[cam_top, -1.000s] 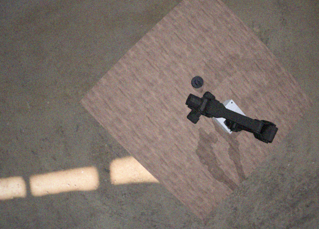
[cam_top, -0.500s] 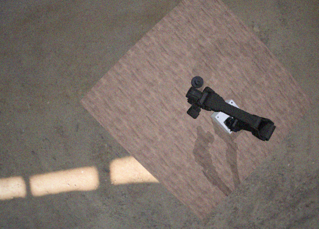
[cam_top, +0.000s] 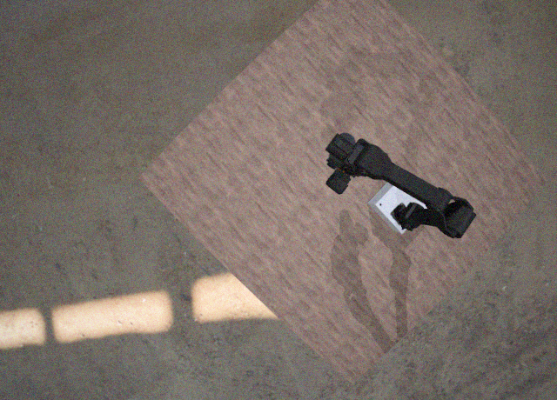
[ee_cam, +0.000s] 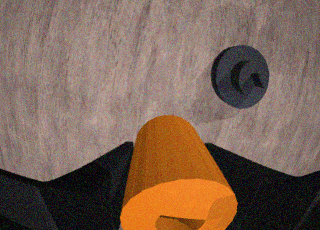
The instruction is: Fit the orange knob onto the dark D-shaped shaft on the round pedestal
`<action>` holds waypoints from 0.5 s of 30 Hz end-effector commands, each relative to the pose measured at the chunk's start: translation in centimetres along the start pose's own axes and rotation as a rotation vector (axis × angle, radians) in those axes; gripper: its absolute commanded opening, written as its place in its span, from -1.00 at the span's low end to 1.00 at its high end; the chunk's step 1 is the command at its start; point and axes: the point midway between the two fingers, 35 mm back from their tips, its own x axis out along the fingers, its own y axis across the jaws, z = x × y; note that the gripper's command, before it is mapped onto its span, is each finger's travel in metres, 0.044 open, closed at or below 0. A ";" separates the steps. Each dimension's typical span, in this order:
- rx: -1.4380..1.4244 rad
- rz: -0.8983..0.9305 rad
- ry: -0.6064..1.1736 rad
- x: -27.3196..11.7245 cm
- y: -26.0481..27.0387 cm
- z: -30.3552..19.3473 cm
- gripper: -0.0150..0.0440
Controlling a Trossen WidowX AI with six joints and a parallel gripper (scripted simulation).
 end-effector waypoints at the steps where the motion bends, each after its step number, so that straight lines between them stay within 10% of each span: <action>1: -0.002 -0.004 -0.013 0.0 -1.0 0.9 -0.49; 15: -0.002 -0.008 -0.014 1.2 -4.8 2.7 -0.49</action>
